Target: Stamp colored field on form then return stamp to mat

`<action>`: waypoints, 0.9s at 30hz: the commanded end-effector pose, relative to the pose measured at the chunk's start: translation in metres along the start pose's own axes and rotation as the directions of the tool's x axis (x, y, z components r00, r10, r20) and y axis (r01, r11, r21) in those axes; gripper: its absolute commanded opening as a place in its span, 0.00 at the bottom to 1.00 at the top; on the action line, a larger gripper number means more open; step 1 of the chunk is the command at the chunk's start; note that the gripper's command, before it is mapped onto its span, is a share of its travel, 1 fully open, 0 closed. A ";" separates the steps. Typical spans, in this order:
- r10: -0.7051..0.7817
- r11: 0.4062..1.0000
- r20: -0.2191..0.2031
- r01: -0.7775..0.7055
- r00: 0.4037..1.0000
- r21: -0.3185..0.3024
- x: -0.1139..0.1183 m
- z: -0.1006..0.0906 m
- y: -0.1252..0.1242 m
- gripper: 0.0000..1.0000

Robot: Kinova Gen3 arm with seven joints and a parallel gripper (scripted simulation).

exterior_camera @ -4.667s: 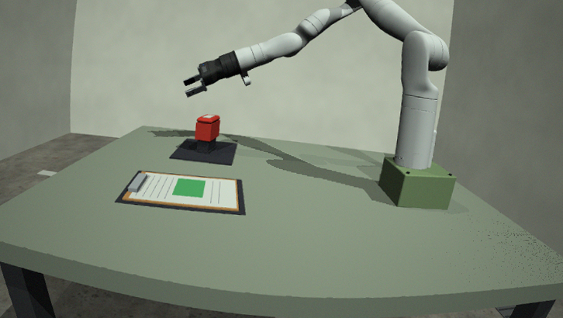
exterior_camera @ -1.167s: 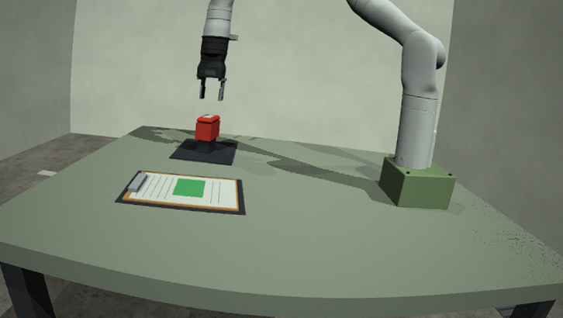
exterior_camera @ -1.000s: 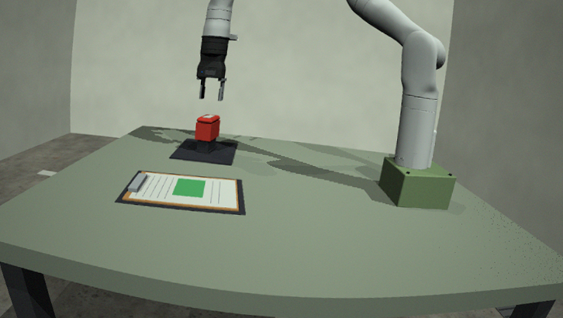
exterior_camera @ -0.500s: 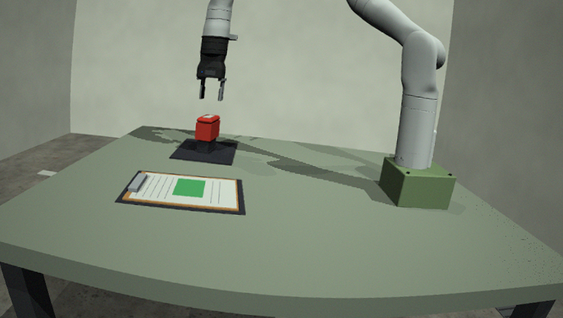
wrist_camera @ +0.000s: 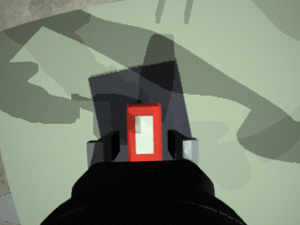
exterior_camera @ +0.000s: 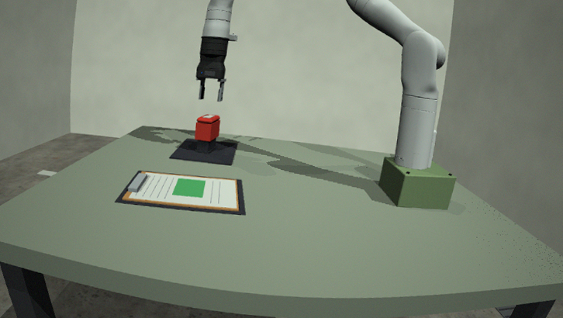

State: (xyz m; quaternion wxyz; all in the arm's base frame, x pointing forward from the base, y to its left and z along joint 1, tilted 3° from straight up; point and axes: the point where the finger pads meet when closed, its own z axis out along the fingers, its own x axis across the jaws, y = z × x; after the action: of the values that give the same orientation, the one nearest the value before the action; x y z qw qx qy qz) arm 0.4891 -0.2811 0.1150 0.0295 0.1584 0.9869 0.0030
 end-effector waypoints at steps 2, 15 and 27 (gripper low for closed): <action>-0.001 1.000 -0.002 0.001 1.000 -0.001 0.001 0.013 0.000 1.00; -0.001 1.000 -0.002 0.001 1.000 -0.001 0.001 0.025 0.000 1.00; -0.001 1.000 -0.002 0.001 1.000 -0.001 0.001 0.025 0.000 1.00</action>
State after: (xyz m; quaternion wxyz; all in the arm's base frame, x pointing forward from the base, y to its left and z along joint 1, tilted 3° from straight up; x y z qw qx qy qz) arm 0.4896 -0.2803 0.0889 0.0277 0.1579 0.9871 0.0040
